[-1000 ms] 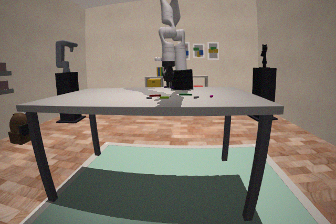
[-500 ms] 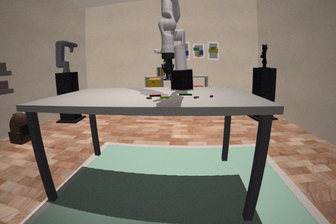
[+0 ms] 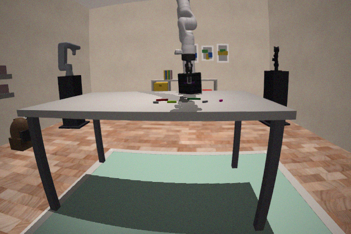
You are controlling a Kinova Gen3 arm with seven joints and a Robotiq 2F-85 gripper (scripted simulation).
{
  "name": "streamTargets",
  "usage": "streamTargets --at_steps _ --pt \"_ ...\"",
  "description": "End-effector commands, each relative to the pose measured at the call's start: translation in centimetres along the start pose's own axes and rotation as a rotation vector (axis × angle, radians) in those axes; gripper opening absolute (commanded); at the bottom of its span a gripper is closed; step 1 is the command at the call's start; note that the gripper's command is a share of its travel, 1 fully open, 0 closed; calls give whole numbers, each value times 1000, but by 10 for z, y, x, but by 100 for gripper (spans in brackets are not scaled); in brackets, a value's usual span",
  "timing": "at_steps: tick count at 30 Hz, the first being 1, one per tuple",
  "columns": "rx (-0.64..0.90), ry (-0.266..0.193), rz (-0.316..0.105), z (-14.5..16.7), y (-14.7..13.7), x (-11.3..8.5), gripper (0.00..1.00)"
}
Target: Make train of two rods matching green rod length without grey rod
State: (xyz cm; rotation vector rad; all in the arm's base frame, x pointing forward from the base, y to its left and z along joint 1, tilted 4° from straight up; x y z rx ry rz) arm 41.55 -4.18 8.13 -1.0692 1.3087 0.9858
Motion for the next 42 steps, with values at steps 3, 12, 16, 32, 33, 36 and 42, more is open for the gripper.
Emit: streamTargets --at_steps 3,12,16,32,33,36,42 --pt "-149 -3 1 42 -5 2 5" --pt "-654 11 -9 145 1 0 5" --pt "-683 13 -11 151 2 0 5" --pt "-685 11 -8 151 1 3 5" --pt "-687 11 -7 151 1 4 5" --pt "-687 11 -6 151 1 9 5" --pt "-687 11 -6 151 0 26 5"
Point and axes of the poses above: the point where the finger pads meet when closed, its own x axis out along the fingers, its own y axis across the jaws, z = x × y, the point moved 10 cm from there along -x, back along the fingers, and after that the axes turned 14 degrees about x, right-handed, at the moved point
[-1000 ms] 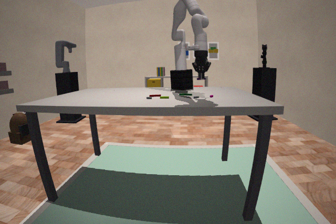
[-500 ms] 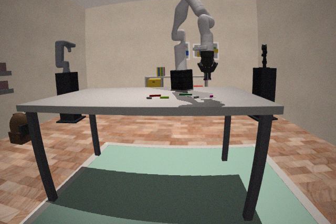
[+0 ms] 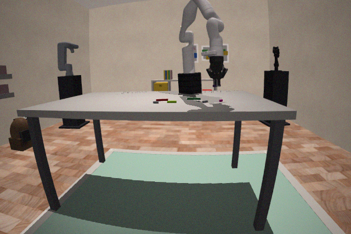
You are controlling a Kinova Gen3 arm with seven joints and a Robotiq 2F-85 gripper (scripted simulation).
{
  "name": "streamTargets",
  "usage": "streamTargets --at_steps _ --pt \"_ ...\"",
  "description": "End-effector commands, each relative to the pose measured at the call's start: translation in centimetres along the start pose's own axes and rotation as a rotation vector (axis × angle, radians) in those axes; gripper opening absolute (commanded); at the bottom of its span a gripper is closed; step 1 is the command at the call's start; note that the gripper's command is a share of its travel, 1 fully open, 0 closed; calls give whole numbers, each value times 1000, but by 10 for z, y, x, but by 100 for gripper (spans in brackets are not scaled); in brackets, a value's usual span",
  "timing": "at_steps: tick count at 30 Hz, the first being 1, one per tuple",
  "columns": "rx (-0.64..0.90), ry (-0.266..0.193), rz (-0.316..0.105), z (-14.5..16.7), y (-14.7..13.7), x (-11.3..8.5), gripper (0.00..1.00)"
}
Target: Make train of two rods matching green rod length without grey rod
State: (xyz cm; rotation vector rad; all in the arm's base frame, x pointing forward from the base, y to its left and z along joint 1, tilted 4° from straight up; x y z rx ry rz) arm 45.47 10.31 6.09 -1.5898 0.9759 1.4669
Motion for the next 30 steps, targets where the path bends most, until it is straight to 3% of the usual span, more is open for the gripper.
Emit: streamTargets --at_steps 1,10,19,30 --pt "-3 -3 11 2 2 14 5" --pt "-3 -3 11 1 1 54 5" --pt "-3 -3 11 1 1 70 5" --pt "-3 -3 11 1 1 72 5"
Point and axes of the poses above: the point where the finger pads meet when closed, its own x axis out along the fingers, its own y axis across the jaws, z = x × y, the point moved 10 cm from there along -x, back along the fingers, and after that the axes turned 14 degrees about x, right-handed, at the moved point
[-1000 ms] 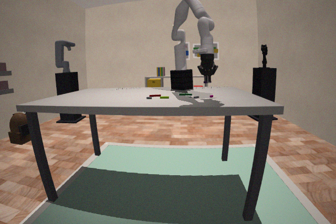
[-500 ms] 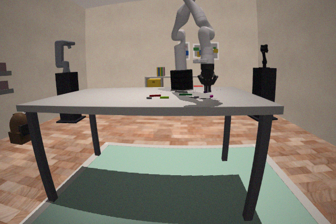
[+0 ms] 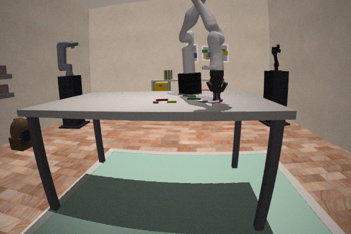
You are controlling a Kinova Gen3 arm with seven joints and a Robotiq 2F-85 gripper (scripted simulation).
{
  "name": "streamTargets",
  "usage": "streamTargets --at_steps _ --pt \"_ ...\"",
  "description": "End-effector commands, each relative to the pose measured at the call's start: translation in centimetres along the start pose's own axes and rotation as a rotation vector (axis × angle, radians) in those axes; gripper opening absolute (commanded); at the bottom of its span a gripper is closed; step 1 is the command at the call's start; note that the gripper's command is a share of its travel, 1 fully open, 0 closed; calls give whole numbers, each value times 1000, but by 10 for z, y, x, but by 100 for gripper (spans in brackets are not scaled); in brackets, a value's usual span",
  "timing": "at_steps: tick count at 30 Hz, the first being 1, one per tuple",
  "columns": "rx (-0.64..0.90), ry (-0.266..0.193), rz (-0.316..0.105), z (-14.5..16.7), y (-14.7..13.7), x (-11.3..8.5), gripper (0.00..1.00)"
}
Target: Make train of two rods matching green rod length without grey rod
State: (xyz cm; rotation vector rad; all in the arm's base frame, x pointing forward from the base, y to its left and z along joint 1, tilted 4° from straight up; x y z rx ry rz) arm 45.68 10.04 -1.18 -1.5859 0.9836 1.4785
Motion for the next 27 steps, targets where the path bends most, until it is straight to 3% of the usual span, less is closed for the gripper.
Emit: streamTargets --at_steps 1,27 --pt "0 0 -1 0 0 0 5" --pt "0 0 -1 0 0 0 5"
Point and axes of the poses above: the point where the finger pads meet when closed, its own x axis out along the fingers, its own y axis across the jaws, z = x × y, the point moved 10 cm from there along -x, back along the fingers, and after that the axes turned 14 degrees about x, right-handed, at the moved point
